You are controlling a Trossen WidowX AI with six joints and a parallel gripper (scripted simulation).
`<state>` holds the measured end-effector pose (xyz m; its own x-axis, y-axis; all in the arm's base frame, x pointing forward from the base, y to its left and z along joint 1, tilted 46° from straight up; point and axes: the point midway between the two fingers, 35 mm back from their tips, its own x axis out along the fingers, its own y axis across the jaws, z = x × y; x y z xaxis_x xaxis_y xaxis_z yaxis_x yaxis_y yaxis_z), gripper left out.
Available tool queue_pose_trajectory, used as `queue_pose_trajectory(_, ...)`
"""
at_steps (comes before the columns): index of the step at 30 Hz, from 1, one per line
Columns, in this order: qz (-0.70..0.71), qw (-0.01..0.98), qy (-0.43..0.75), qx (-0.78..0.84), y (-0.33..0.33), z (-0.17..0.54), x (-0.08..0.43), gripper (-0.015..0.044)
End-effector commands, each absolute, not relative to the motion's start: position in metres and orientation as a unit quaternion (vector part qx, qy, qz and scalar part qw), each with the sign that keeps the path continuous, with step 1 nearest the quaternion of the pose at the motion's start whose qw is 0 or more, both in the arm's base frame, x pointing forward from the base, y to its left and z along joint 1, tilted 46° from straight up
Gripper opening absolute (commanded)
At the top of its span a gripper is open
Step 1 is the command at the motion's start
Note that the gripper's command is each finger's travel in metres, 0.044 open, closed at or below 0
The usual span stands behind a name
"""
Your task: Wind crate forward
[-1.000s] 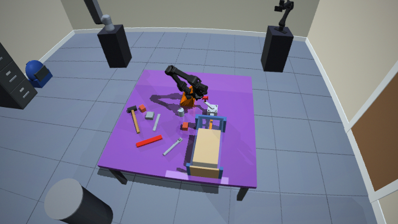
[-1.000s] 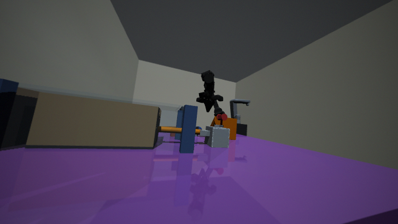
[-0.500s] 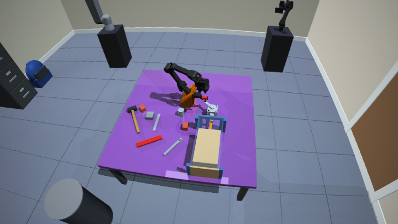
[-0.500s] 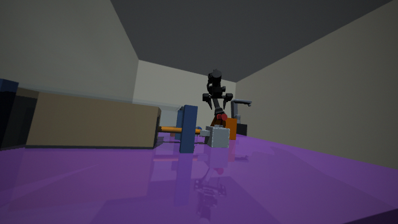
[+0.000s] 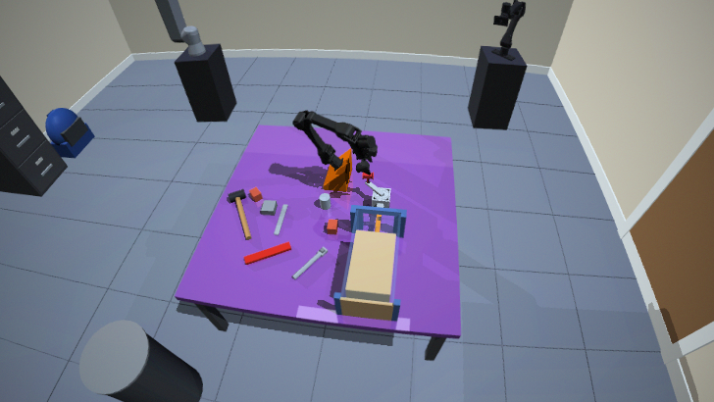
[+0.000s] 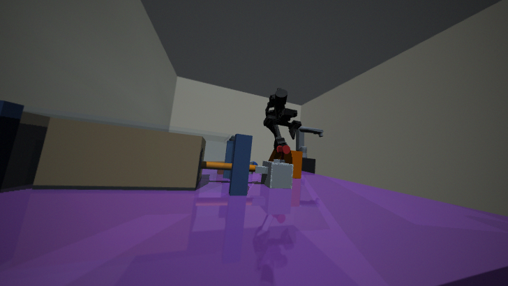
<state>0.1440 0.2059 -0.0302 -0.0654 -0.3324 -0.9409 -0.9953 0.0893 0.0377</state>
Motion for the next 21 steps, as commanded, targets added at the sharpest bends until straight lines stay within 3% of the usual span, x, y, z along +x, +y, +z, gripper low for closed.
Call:
queue_pose_trajectory(1,0.406,0.411,0.609,-0.544,0.204,-0.033,0.142,0.044)
queue_pose_trajectory(21,0.405,0.411,0.609,-0.545,0.182,-0.057,0.141,0.044)
